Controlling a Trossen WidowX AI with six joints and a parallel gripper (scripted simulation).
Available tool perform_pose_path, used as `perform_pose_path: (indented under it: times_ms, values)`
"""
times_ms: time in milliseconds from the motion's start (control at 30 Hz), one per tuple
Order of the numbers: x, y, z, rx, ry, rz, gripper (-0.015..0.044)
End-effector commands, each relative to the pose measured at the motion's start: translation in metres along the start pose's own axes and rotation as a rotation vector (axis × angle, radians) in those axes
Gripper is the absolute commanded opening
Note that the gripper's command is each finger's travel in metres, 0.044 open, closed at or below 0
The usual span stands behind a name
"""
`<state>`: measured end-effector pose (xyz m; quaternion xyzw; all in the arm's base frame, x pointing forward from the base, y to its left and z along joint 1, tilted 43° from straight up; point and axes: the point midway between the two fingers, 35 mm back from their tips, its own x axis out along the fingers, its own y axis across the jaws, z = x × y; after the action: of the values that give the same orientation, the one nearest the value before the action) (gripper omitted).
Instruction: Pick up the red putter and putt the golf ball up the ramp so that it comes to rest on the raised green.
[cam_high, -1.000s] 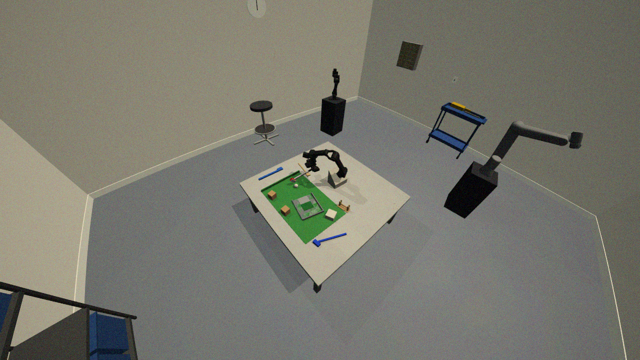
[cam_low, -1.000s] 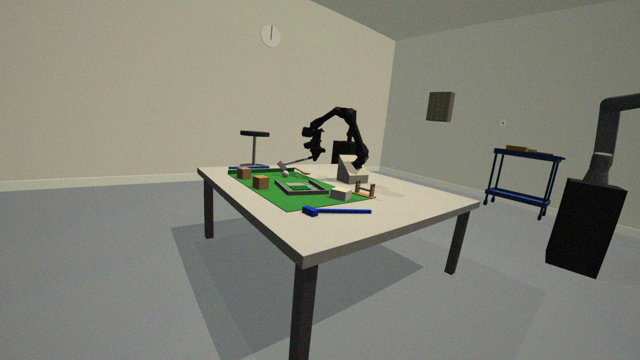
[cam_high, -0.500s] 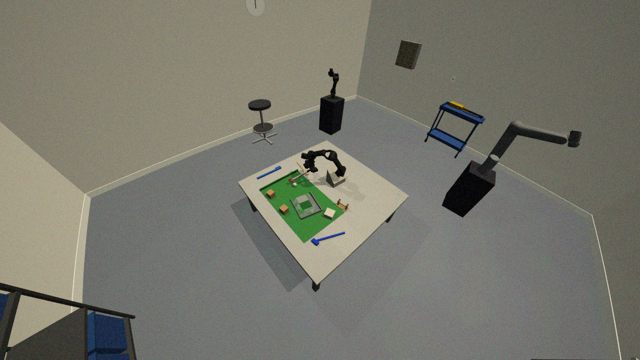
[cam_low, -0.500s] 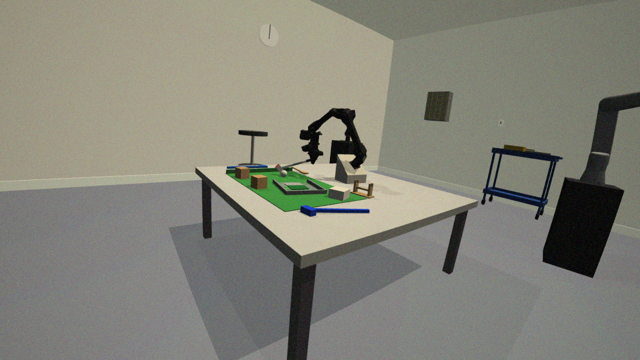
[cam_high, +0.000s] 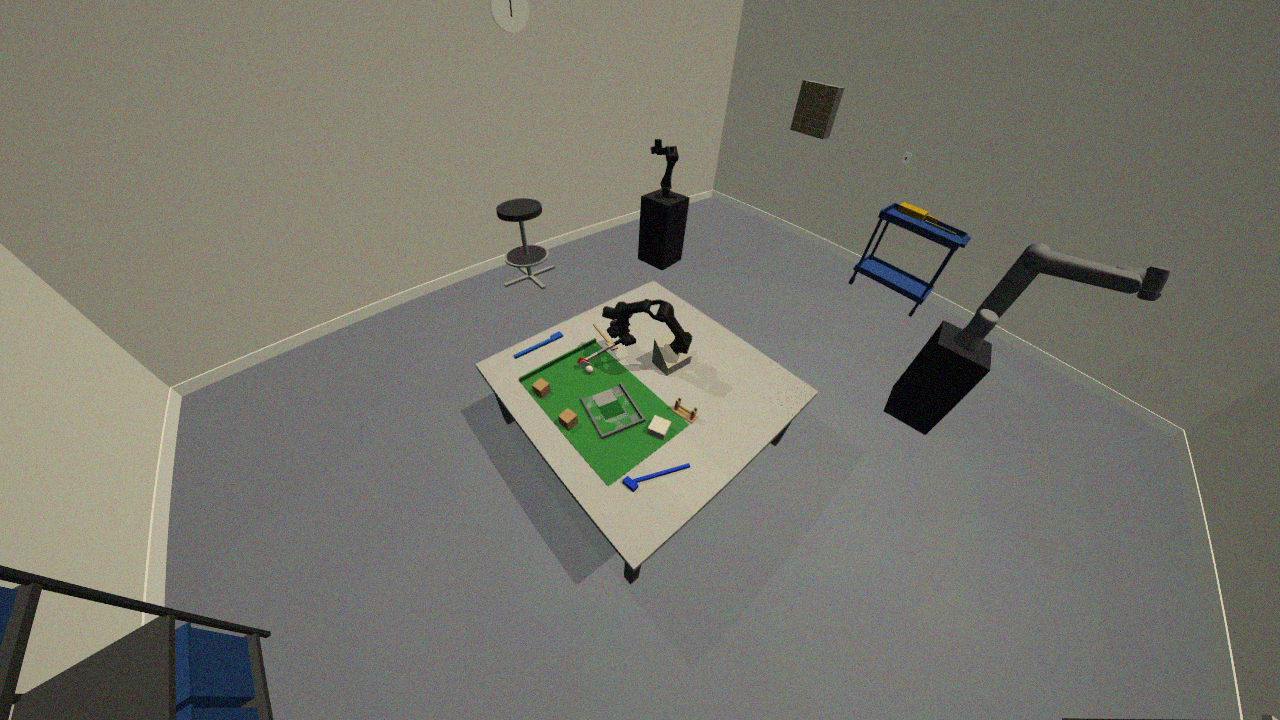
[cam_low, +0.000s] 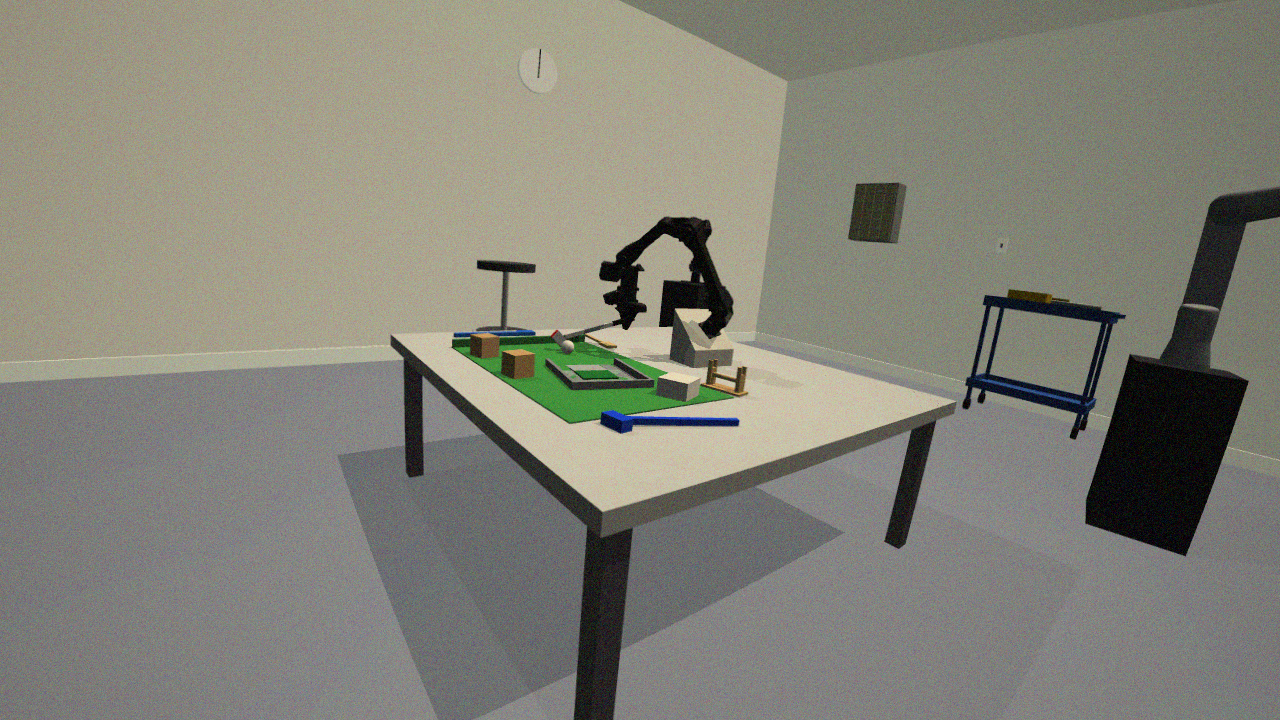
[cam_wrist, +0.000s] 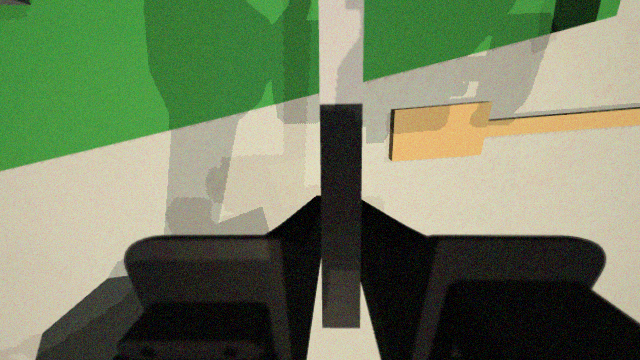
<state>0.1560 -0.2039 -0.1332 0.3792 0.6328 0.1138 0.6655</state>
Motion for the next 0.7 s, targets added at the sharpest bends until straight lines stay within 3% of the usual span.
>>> perform_pose_path:
  times_ms: [0,233,667]
  values:
    - [0.000,-0.005,0.001,0.000,-0.002,-0.001,0.0000]
    - [0.002,-0.029,0.000,0.006,-0.007,0.004,0.0000]
    - [0.003,-0.024,-0.001,0.013,-0.004,0.008,0.0000]
